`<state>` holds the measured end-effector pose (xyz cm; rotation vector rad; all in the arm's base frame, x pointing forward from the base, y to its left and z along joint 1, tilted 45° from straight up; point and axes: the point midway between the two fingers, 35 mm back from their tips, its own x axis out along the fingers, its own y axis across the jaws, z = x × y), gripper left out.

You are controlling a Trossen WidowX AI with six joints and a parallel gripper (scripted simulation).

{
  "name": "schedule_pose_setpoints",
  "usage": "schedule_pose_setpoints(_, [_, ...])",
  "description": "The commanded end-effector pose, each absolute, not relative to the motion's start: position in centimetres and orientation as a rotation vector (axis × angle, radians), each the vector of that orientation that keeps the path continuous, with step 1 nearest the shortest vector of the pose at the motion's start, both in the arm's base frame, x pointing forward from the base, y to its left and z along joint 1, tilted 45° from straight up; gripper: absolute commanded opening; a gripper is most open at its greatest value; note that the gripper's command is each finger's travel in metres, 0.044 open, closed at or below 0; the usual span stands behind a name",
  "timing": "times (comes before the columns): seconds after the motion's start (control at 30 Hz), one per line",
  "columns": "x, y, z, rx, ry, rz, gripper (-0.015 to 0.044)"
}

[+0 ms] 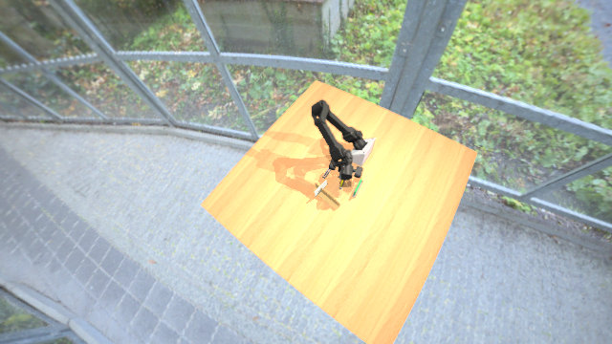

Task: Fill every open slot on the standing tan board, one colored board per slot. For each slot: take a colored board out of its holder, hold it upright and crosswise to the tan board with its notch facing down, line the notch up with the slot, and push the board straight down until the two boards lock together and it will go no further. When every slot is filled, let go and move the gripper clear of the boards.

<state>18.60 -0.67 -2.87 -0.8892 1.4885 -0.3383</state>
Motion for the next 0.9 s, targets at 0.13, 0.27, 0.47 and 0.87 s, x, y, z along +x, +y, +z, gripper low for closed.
schedule_pose_setpoints(0.13, [18.6,-0.7,-2.9,-0.895,1.487,-0.339,0.0000])
schedule_pose_setpoints(0.27, [18.6,-0.7,-2.8,-0.895,1.487,-0.339,0.0000])
schedule_pose_setpoints(0.47, [18.5,0.1,-2.1,-0.895,1.487,-0.338,0.0000])
schedule_pose_setpoints(0.87, [18.3,1.7,-0.4,-0.894,1.487,-0.337,0.0000])
